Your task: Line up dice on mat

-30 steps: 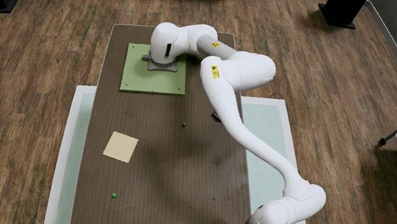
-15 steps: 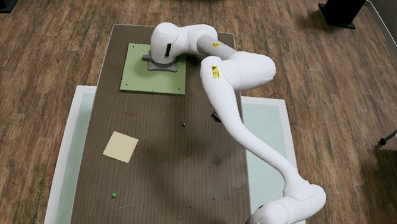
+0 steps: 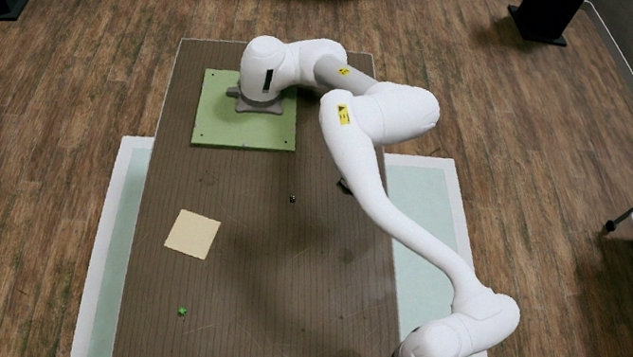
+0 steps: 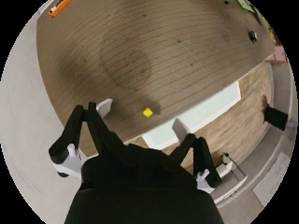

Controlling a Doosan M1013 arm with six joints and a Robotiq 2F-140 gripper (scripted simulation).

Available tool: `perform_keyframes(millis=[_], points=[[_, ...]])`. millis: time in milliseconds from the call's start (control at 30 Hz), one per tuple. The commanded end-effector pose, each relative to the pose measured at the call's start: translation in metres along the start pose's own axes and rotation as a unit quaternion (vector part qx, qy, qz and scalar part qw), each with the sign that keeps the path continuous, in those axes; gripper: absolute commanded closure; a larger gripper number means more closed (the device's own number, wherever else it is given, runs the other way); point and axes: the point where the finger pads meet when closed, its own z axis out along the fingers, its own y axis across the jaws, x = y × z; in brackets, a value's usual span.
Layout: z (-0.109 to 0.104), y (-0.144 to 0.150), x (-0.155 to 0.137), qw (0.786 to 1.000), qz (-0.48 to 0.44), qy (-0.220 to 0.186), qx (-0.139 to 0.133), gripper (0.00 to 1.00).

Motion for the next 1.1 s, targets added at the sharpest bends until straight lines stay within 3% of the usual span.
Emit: perform_keyframes(millis=[0,433,667,733,900,1067], points=[[-0.002,0.0,0.0,1.0,0.0,-0.001,0.0,0.0],[-0.006,0.0,0.0,1.0,0.0,-0.001,0.0,0.0],[-0.05,0.0,0.0,1.0,0.0,-0.001,0.0,0.0],[-0.05,0.0,0.0,1.0,0.0,-0.001,0.0,0.0],[-0.085,0.0,0.0,1.0,0.0,-0.001,0.0,0.0],[-0.1,0.0,0.0,1.0,0.0,-0.001,0.0,0.0]])
